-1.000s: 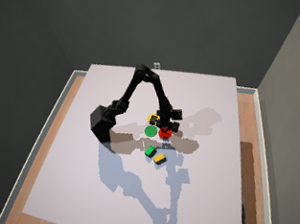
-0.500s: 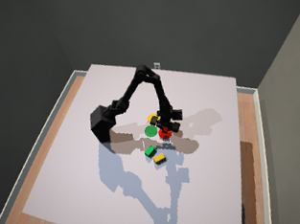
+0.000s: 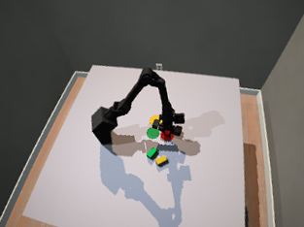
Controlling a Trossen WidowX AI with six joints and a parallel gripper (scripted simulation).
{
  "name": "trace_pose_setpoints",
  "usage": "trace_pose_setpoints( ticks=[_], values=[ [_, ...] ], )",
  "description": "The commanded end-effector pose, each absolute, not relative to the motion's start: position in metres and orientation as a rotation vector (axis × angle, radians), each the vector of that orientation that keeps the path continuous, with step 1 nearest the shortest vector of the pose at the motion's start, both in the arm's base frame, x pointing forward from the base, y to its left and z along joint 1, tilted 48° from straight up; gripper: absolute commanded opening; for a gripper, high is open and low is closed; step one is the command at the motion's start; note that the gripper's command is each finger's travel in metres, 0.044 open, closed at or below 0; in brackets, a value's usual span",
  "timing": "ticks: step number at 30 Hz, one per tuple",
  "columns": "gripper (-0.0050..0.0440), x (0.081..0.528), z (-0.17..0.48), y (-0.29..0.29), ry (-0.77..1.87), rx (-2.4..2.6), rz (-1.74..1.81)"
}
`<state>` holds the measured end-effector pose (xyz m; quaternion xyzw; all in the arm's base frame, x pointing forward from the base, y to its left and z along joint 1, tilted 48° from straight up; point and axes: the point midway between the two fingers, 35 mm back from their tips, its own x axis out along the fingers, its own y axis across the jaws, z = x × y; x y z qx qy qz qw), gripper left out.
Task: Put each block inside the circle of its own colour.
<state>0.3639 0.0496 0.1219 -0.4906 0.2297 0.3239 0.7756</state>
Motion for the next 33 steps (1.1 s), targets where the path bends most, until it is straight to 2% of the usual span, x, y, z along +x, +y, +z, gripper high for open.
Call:
trace_pose_setpoints(
  ticks=[1, 18, 22, 33],
  values=[
    [0.0105, 0.3713, 0.1261, 0.0512, 0.479, -1.07, 0.684],
    [0.0105, 0.3692, 0.1257, 0.0512, 0.478, -1.068, 0.689],
    [0.0195, 0.3692, 0.1257, 0.0512, 0.478, -1.068, 0.689],
    [0.0195, 0.3692, 0.1257, 0.0512, 0.478, -1.068, 0.689]
  ],
)
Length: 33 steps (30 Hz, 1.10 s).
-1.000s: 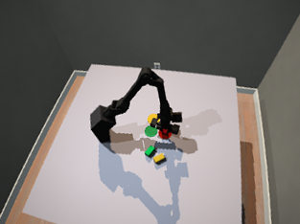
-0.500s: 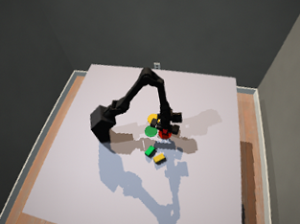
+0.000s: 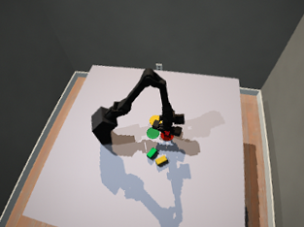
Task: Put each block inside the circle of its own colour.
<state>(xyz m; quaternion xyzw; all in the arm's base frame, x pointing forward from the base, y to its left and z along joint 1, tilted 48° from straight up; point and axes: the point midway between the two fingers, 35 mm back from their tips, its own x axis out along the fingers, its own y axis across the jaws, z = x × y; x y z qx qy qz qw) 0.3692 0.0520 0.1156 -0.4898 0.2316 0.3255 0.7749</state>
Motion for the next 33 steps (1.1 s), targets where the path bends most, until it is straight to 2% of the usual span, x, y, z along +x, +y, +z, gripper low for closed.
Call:
trace_pose_setpoints(
  ticks=[1, 8, 19, 33],
  values=[
    [0.0195, 0.368, 0.13, 0.05, 0.47, -1.07, 0.682],
    [0.0195, 0.359, 0.15, 0.042, 0.465, -1.066, 0.673],
    [0.0195, 0.297, 0.204, 0.021, 0.459, -1.081, 0.675],
    [0.0195, 0.295, 0.199, 0.021, 0.476, -1.072, 0.684]
  ],
)
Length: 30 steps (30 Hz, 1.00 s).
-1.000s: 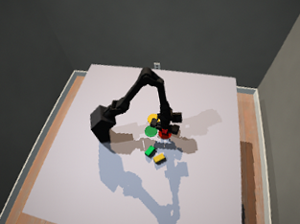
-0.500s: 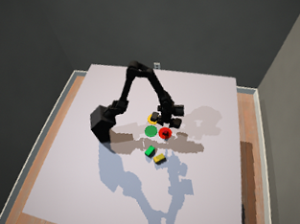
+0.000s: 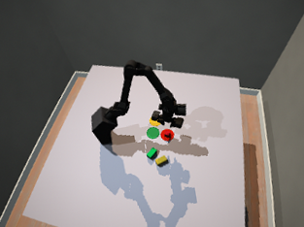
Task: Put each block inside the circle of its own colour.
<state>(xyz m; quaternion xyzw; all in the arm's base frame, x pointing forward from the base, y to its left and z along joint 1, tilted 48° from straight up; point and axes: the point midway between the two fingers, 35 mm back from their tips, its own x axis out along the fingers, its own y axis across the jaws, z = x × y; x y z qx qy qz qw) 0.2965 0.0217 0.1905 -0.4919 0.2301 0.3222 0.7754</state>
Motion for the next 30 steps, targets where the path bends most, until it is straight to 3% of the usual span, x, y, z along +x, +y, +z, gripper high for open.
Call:
trace_pose_setpoints(
  ticks=[1, 26, 30],
  values=[
    [0.0195, 0.2954, 0.1988, 0.0214, 0.476, -1.072, 0.684],
    [0.0195, 0.2954, 0.1988, 0.0214, 0.476, -1.072, 0.684],
    [0.0291, 0.295, 0.191, 0.0168, 0.509, -1.023, 0.677]
  ],
)
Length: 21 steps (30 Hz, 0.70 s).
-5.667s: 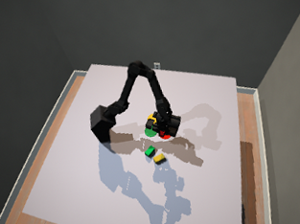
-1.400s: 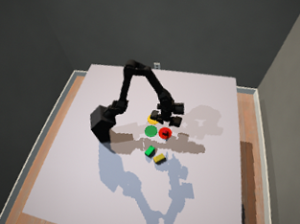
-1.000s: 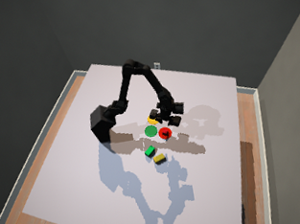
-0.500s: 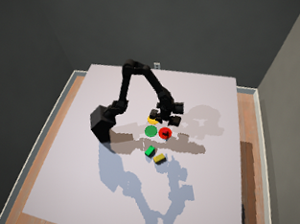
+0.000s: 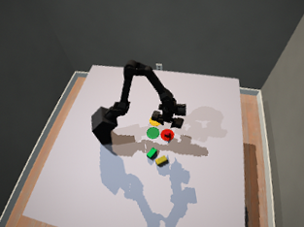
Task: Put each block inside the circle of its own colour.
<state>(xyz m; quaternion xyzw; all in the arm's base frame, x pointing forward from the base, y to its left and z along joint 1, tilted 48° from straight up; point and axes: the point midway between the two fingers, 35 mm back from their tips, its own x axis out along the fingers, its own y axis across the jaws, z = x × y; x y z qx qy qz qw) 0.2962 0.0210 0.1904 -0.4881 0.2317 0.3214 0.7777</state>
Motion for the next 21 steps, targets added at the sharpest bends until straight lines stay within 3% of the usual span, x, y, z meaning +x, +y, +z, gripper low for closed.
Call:
trace_pose_setpoints(
  ticks=[1, 5, 21],
  values=[
    [0.0315, 0.295, 0.187, 0.011, 0.534, -0.976, 0.66],
    [0.04, 0.292, 0.16, -0.026, 0.663, -0.674, 0.533],
    [0.04, 0.268, 0.109, -0.095, 0.832, 0.293, 0.17]
  ],
)
